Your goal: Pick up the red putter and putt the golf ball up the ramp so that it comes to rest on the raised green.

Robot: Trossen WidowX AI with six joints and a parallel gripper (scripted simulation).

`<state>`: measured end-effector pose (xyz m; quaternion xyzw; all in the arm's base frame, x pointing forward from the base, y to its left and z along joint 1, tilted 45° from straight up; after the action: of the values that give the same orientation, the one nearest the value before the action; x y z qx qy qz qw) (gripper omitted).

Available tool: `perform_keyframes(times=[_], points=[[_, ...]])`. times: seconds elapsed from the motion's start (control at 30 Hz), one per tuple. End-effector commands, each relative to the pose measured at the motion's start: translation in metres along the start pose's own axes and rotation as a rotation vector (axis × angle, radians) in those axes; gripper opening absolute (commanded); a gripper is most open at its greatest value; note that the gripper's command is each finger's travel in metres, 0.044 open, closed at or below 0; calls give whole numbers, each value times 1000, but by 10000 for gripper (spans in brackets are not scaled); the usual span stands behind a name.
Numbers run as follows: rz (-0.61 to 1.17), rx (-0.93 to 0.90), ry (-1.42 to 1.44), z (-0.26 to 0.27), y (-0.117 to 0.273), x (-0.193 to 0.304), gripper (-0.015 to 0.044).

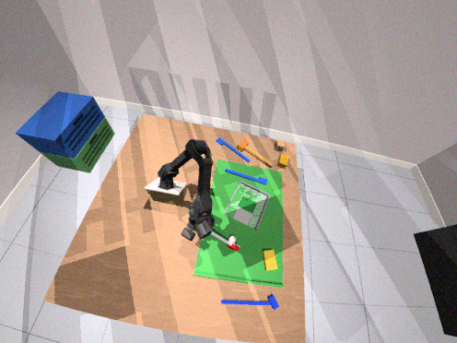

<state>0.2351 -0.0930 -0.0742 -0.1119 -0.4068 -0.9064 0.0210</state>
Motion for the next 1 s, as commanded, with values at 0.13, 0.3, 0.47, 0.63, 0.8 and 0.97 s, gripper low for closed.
perform_keyframes(times=[0.13,0.3,0.47,0.63,0.8,0.97], points=[[4,-20,7,58,-4,12,0],[3,-19,7,57,6,11,0],[3,-17,7,56,38,10,0],[3,-17,7,56,56,11,0],[6,-22,-4,55,48,12,0],[6,-22,-4,55,48,12,0]])
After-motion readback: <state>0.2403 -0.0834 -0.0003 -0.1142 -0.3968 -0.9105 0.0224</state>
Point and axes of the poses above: the point midway between the two fingers, 35 mm back from their tips, its own y axis back along the fingers, its own z axis across the jaws, x = y × z, the point moved 7 cm from there along y, back along the fingers, and after that the axes turned 2 degrees about -y, right-handed, at the moved point
